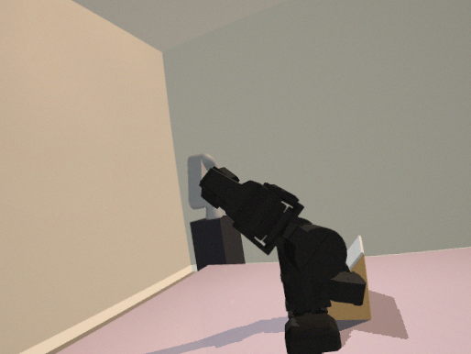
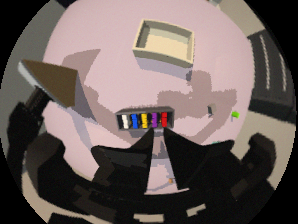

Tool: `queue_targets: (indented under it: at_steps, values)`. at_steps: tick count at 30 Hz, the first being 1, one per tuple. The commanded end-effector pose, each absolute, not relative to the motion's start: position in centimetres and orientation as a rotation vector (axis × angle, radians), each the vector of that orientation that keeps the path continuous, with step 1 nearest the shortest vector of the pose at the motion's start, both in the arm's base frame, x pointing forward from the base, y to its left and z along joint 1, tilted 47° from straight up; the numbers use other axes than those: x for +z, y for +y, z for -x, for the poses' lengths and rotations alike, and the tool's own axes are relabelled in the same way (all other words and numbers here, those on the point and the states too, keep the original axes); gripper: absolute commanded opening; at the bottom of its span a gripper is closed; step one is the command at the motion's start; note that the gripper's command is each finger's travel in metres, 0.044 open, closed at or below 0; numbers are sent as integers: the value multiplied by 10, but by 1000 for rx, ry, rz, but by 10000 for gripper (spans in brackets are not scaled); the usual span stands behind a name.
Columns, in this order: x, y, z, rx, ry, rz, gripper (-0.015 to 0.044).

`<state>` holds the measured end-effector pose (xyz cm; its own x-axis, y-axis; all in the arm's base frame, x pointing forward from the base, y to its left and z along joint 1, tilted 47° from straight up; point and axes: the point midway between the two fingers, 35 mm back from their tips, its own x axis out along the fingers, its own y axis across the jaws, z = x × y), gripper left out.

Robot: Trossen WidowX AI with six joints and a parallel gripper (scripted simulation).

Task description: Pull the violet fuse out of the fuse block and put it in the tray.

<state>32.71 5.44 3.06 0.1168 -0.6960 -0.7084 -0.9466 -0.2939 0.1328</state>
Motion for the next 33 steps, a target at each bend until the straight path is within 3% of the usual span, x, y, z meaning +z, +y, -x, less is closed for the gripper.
queue_targets:
  at_steps: [1,33]
  values:
    - [28,55,-325,1050,1620,2107,74]
    - [12,38,-328,1050,1620,2107,74]
